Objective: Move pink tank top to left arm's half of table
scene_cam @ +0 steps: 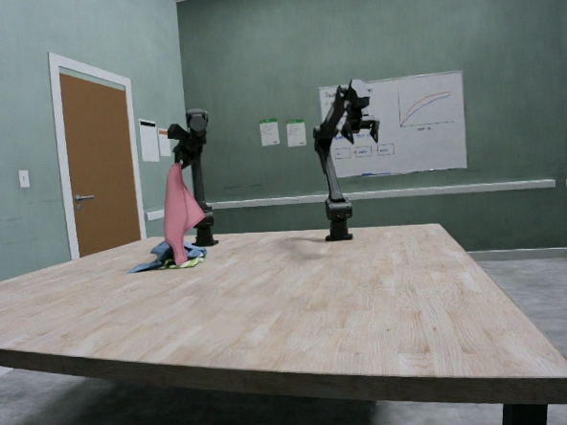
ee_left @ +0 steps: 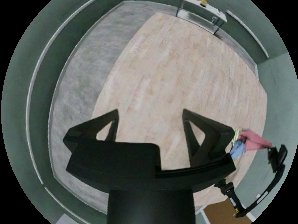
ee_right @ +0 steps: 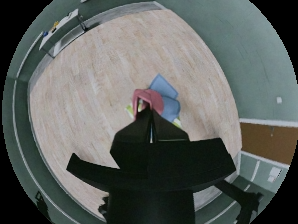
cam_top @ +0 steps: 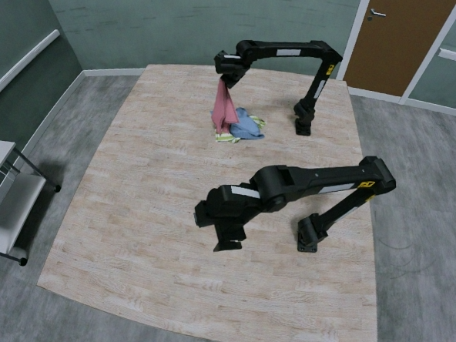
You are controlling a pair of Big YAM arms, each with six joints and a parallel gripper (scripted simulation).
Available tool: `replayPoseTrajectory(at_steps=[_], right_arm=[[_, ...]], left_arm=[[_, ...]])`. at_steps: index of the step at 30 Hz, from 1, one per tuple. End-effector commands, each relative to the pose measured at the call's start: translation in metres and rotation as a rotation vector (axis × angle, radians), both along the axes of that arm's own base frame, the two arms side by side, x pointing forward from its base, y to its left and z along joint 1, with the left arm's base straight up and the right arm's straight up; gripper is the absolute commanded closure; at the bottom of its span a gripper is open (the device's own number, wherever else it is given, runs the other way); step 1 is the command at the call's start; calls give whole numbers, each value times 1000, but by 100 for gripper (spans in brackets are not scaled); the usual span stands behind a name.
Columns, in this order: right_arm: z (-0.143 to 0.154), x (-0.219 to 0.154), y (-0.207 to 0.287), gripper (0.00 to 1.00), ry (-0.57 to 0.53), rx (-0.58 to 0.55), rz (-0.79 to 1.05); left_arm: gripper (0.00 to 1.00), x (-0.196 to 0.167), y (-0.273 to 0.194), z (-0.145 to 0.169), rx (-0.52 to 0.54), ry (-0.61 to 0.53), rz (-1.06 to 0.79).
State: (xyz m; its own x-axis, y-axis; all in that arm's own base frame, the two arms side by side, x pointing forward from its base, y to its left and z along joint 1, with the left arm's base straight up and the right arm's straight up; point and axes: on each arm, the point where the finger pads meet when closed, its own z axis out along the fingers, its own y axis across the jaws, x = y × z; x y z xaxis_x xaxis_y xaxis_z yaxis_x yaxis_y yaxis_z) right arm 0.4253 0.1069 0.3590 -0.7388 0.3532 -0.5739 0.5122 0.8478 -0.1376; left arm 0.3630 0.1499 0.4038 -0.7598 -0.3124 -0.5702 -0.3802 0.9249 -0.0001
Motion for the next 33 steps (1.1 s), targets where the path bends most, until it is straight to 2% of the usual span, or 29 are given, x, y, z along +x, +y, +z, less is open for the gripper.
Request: replayPoseTrajectory(at_steps=[1,2,10,11,17,22,33], right_arm=[[31,16,11,100,-34,-26,103],[36,20,1,100,-41,-27,85],[33,19,19,100,11,-115,224],[21,16,18,100,42,-135,241],[15,16,16,100,83,-183,286],[33,15,19,100,65,-218,348],[34,21,30,100,120,-315,473]], left_arm=[[8,10,1,39,32,-68,-15],[8,10,1,39,32,-68,-15],[8,10,1,39,32,-68,-15],[8,10,1,39,32,-68,-15],[8,10,1,39,32,-68,-15],[8,10,1,39,32,-68,-15],[8,10,1,39,32,-68,-15]])
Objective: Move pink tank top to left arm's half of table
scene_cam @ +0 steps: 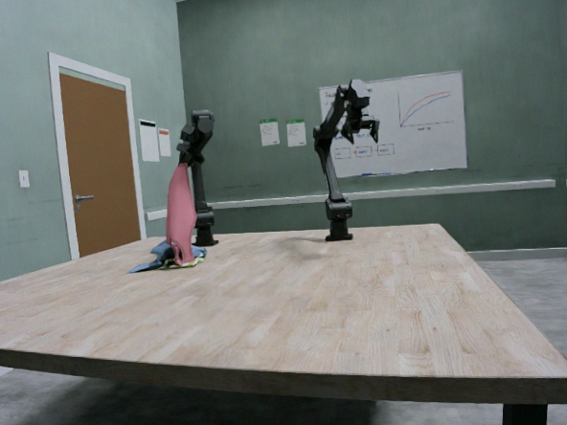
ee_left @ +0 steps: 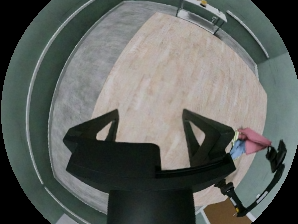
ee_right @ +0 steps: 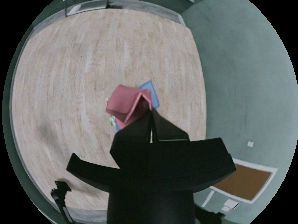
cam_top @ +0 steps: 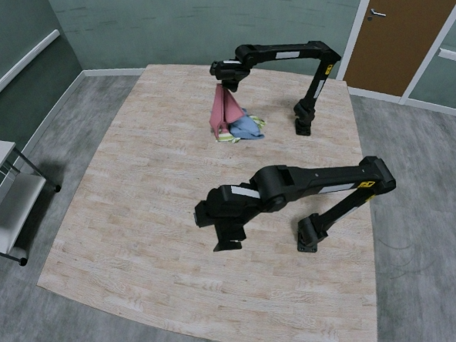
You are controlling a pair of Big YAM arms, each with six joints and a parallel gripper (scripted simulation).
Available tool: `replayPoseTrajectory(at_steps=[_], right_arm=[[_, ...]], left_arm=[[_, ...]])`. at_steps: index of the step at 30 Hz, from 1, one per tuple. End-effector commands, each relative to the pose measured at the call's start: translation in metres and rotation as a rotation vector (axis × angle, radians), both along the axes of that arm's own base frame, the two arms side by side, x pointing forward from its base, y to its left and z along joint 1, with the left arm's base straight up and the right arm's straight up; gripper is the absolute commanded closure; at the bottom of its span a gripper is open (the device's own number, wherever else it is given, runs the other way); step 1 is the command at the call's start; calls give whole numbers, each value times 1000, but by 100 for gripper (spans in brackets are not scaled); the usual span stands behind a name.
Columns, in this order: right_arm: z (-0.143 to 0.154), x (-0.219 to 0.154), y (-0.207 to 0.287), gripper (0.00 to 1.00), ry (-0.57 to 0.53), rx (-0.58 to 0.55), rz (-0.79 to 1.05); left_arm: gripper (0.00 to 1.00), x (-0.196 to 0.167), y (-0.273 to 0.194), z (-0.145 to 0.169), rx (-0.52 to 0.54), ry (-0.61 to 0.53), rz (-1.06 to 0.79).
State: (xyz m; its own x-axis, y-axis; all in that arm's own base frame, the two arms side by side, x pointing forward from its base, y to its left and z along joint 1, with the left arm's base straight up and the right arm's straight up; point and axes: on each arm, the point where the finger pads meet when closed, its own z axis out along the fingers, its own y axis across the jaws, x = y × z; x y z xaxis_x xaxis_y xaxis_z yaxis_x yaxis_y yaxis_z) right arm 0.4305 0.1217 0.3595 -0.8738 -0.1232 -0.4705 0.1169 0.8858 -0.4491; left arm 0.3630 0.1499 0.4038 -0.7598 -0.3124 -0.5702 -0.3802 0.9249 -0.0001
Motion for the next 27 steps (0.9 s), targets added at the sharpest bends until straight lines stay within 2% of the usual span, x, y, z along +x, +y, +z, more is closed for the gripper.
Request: replayPoseTrajectory(at_steps=[1,2,3,13,17,18,19,22,27], right_arm=[[21,14,11,100,-5,-31,97],[29,16,16,100,-18,-35,116],[21,18,2,100,3,-50,93],[31,18,24,100,45,-153,253],[27,17,25,100,67,-179,279],[16,15,21,100,98,-199,288],[25,17,25,100,84,-203,303],[25,22,14,100,104,-231,307],[31,20,31,100,123,-286,398]], left_arm=[[8,10,1,39,32,-68,-15],[8,10,1,39,32,-68,-15],[8,10,1,39,32,-68,-15],[8,10,1,39,32,-68,-15],[8,10,1,39,32,-68,-15],[8,10,1,39,32,-68,-15],[8,10,1,39,32,-68,-15],[8,10,1,39,32,-68,-15],[8,10,1,39,32,-68,-15]])
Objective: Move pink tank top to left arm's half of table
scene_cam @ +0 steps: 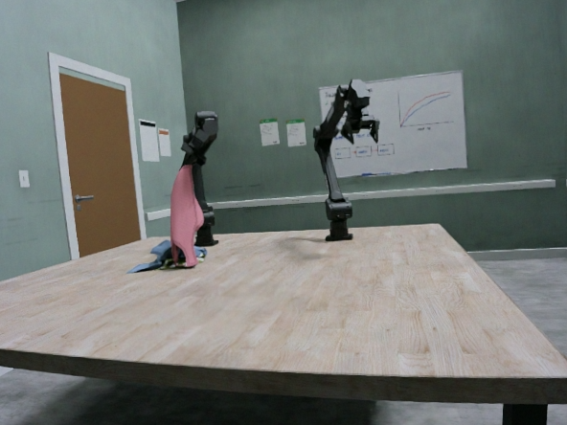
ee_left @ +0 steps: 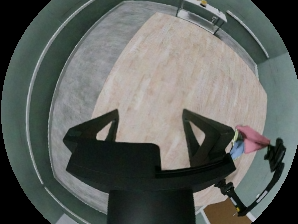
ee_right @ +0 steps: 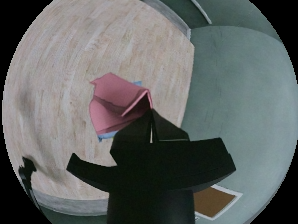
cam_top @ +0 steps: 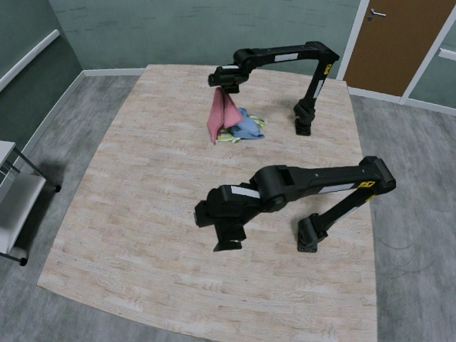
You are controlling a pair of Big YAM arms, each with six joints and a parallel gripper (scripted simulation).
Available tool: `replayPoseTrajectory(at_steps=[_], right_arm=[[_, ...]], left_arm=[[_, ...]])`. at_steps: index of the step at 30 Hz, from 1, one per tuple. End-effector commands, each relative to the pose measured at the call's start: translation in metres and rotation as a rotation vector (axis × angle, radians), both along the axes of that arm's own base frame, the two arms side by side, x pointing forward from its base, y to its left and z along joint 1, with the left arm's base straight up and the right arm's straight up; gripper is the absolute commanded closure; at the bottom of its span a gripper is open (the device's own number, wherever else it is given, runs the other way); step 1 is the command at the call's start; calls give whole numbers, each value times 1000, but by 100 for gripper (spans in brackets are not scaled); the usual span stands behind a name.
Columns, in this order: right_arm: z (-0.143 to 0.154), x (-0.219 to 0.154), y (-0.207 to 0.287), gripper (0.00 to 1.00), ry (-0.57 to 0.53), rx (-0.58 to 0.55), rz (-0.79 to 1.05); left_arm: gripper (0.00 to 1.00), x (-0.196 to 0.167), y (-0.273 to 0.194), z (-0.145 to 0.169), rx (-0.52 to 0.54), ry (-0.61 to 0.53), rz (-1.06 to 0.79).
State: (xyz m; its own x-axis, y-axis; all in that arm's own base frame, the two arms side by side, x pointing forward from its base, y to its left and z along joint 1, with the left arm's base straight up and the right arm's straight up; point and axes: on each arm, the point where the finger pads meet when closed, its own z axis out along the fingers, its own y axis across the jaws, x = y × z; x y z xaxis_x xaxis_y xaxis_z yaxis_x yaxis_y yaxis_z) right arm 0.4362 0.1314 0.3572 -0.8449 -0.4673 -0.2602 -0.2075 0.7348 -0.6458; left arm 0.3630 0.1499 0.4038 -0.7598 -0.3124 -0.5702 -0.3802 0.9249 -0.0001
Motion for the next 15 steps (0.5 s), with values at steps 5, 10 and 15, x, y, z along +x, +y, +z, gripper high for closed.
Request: replayPoseTrajectory(at_steps=[5,10,15], right_arm=[[25,12,25,100,27,-92,179],[19,16,12,100,57,-127,180],[24,13,27,100,81,-182,265]], left_arm=[[8,10,1,39,32,-68,-15],[8,10,1,39,32,-68,-15],[8,10,1,39,32,-68,-15]])
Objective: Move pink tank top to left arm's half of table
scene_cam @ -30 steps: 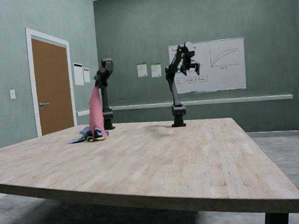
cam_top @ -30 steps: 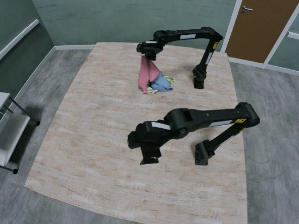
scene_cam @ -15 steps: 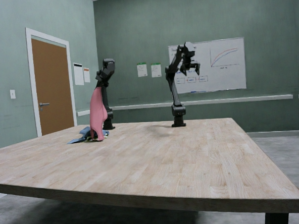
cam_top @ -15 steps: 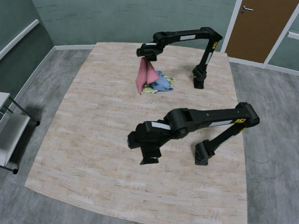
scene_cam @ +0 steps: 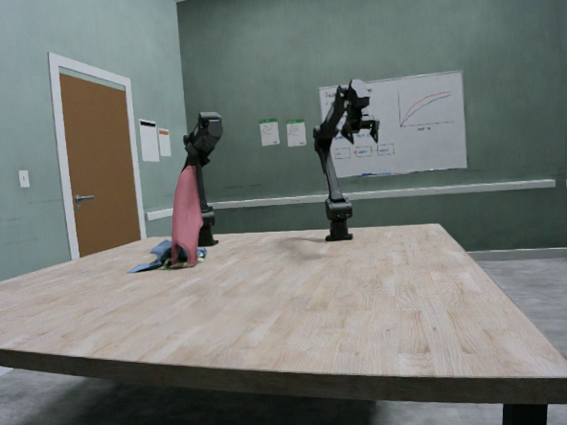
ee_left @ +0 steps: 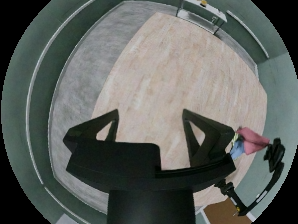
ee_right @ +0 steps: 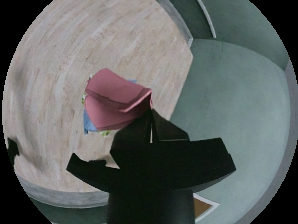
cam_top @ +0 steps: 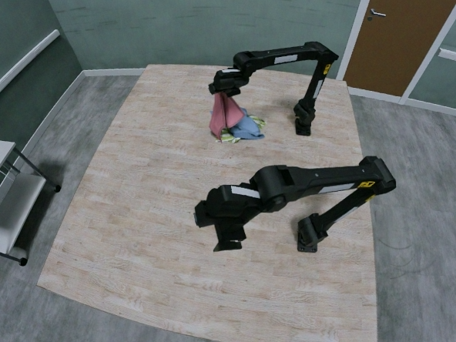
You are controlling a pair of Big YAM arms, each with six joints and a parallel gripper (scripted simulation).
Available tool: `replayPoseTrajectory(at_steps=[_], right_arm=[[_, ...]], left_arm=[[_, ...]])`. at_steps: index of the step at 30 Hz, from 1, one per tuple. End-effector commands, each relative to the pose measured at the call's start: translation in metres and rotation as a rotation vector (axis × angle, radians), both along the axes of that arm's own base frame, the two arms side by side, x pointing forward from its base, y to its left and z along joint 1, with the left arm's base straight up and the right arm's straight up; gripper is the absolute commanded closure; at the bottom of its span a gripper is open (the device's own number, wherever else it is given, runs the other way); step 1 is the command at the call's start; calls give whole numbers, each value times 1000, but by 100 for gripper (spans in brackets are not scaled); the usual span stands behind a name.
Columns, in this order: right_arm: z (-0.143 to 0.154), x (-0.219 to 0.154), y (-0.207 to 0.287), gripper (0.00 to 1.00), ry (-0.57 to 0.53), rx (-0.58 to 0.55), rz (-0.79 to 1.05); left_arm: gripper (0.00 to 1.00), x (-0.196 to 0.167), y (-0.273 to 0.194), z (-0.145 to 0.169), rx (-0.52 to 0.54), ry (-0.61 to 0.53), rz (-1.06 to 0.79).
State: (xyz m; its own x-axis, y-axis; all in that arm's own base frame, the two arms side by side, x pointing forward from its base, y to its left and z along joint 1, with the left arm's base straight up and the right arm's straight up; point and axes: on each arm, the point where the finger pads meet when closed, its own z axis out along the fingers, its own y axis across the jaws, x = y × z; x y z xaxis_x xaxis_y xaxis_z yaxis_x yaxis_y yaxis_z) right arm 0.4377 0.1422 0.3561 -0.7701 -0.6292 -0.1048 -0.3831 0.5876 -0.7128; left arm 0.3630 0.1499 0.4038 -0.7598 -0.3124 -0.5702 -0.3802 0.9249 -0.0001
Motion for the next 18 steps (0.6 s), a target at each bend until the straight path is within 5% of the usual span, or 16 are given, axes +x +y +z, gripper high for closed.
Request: replayPoseTrajectory(at_steps=[1,16,18], right_arm=[[26,11,19,100,-4,-45,117],[33,15,28,100,73,-186,262],[14,10,28,100,126,-232,293]], left_arm=[[8,10,1,39,32,-68,-15],[8,10,1,39,32,-68,-15],[8,10,1,39,32,-68,-15]])
